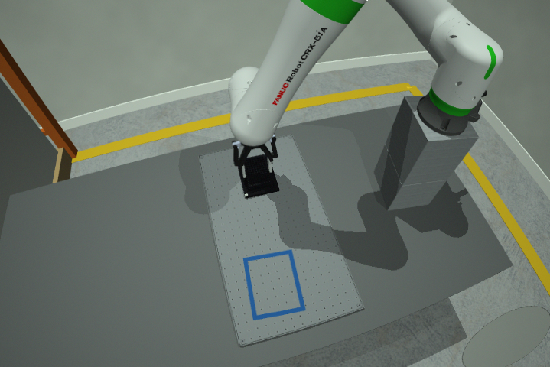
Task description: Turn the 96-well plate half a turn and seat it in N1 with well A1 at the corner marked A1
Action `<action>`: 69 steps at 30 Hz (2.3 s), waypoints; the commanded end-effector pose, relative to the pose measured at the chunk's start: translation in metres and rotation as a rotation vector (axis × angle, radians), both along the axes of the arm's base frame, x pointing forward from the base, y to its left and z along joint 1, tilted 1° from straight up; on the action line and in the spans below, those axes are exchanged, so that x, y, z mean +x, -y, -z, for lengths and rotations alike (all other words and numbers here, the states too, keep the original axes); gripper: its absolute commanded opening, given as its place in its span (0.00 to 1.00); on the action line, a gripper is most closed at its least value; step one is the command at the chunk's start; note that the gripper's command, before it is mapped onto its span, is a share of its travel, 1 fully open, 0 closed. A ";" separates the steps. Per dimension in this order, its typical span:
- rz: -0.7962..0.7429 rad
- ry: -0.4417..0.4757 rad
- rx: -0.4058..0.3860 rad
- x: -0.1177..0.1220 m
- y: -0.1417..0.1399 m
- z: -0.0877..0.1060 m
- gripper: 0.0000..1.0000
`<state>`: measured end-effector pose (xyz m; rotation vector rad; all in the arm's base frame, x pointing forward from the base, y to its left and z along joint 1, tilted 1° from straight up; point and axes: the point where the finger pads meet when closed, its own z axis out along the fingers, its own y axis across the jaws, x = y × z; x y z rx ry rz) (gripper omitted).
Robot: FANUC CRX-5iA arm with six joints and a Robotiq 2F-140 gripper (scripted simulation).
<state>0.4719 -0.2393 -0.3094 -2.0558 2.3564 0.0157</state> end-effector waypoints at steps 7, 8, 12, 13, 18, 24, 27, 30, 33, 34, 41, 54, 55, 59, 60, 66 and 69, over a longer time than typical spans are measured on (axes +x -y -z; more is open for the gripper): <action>0.000 0.000 0.000 0.000 0.000 0.001 0.00; 0.000 0.000 0.000 0.000 0.000 0.001 0.00; 0.000 0.000 0.000 0.000 0.000 0.001 0.00; 0.000 0.000 0.000 0.000 0.000 0.002 0.00; 0.000 0.000 0.000 0.000 0.000 0.002 0.00; 0.000 0.000 0.000 0.000 0.000 0.003 0.00; 0.000 0.000 0.000 0.000 0.000 0.004 0.00; 0.000 0.000 0.000 0.000 0.000 0.004 0.00; 0.000 0.000 0.000 0.000 0.000 0.005 0.00; 0.000 0.000 0.000 0.000 0.000 0.005 0.00; 0.000 0.000 0.000 0.000 0.000 0.006 0.00; 0.000 0.000 0.000 0.000 0.000 0.008 0.00; 0.000 0.000 0.000 0.000 0.000 0.008 0.00; 0.000 0.000 0.000 0.000 0.000 0.009 0.00; 0.000 0.000 0.000 0.000 0.000 0.009 0.00; 0.000 0.000 0.000 0.000 0.000 0.009 0.00; 0.000 0.000 0.000 0.000 0.000 0.010 0.00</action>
